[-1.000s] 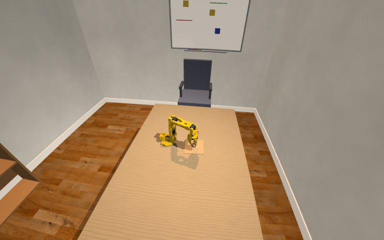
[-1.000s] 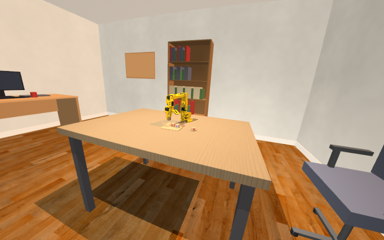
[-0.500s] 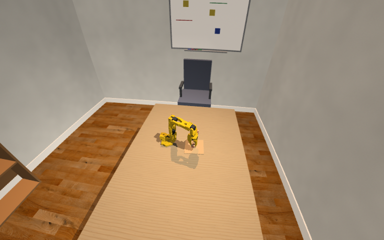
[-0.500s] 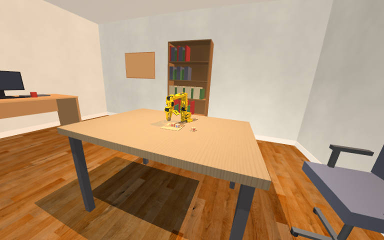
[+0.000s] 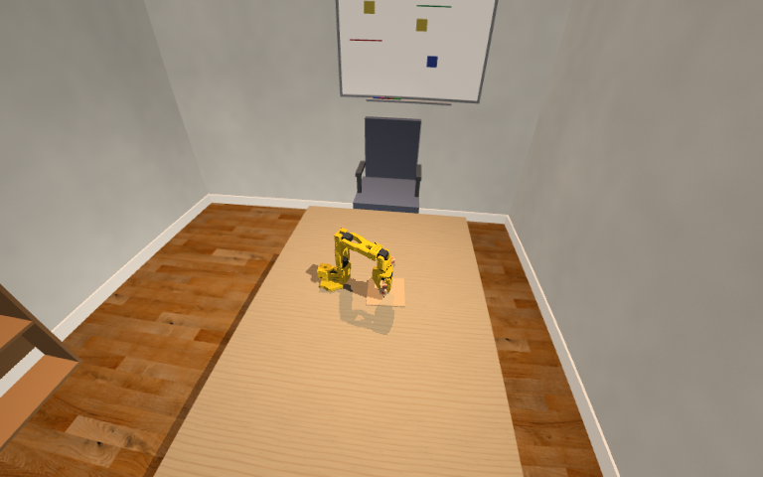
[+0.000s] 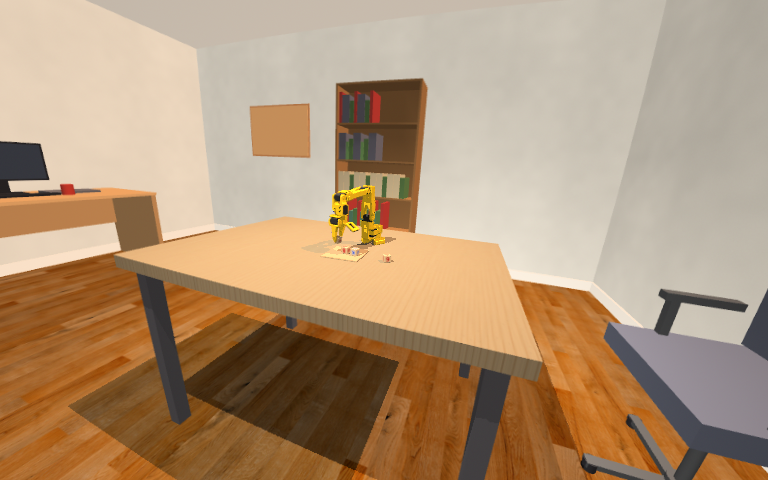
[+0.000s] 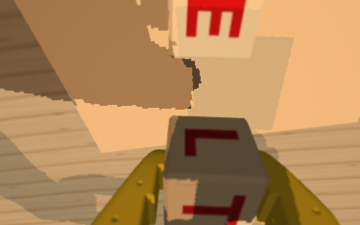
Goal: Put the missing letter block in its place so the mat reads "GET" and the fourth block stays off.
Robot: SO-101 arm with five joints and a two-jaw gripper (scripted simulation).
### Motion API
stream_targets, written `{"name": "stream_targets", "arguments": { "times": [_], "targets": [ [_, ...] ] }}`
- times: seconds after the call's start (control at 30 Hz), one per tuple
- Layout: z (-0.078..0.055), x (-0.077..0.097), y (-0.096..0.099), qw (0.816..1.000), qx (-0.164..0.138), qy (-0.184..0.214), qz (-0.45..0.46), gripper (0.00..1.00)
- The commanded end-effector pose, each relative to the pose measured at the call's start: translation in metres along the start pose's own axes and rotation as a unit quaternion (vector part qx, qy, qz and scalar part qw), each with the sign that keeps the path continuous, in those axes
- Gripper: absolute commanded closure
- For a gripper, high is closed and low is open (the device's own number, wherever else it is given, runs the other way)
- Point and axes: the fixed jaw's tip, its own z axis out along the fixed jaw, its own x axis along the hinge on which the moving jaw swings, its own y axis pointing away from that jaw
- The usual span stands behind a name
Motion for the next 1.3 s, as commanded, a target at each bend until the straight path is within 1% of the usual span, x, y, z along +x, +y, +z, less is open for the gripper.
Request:
{"name": "stream_targets", "arguments": {
  "times": [0.0,0.4,0.7,0.97,1.27],
  "targets": [
    [-0.016,0.001,-0.013,0.998,0.06,0.011,0.0,1.0],
    [-0.011,0.001,-0.014,0.998,0.06,0.011,0.0,1.0],
    [-0.01,0.001,-0.014,0.998,0.06,0.011,0.0,1.0],
    [-0.005,0.001,-0.014,0.998,0.06,0.011,0.0,1.0],
    [-0.004,0.001,-0.014,0.998,0.06,0.011,0.0,1.0]
  ]
}}
